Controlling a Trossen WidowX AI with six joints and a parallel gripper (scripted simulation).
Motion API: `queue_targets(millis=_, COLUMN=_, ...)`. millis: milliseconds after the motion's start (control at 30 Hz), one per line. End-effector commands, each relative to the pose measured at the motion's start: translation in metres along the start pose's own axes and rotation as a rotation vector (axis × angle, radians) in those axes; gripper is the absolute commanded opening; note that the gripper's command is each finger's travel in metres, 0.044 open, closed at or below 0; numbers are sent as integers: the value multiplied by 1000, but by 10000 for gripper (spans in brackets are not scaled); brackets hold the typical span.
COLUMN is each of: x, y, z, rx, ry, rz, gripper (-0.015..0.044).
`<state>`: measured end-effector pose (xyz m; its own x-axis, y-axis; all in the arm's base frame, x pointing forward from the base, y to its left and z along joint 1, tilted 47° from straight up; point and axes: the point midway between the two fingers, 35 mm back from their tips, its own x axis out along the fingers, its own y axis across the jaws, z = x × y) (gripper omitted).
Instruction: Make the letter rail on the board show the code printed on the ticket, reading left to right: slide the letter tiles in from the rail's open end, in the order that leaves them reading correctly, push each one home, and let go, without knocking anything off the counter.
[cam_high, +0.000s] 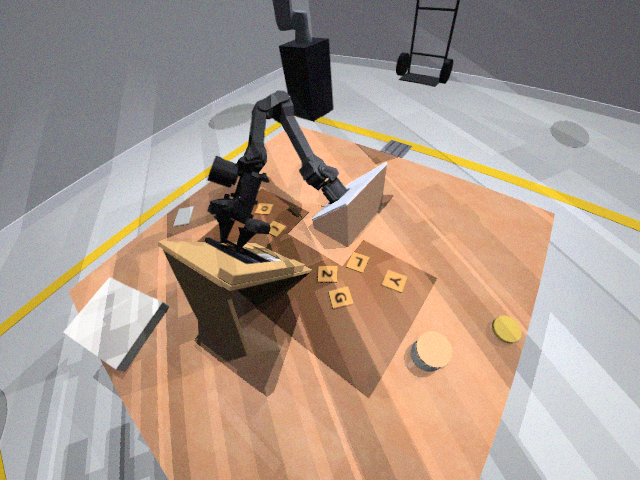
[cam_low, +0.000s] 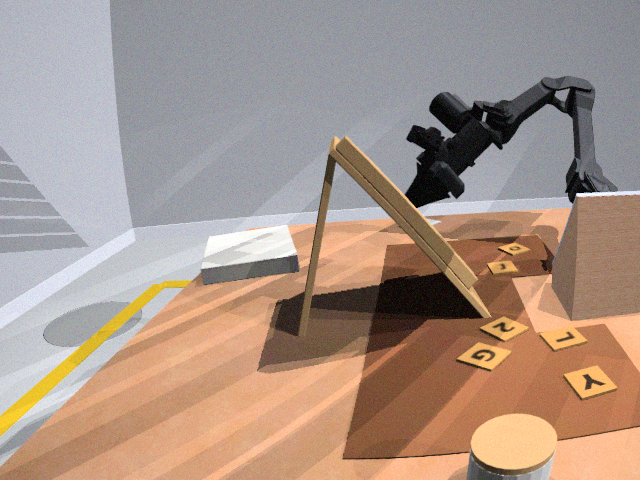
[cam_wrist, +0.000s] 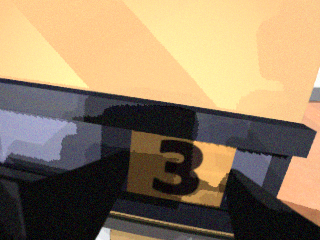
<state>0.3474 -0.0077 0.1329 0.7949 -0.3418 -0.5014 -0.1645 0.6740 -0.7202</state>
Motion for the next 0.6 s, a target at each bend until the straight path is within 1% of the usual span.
queue_targets(millis=0, x=0, y=4, z=-2, rx=0, ry=4, rz=1, gripper=0)
queue_targets(millis=567, x=0, y=17, z=-2, rx=0, ry=4, rz=2, gripper=0)
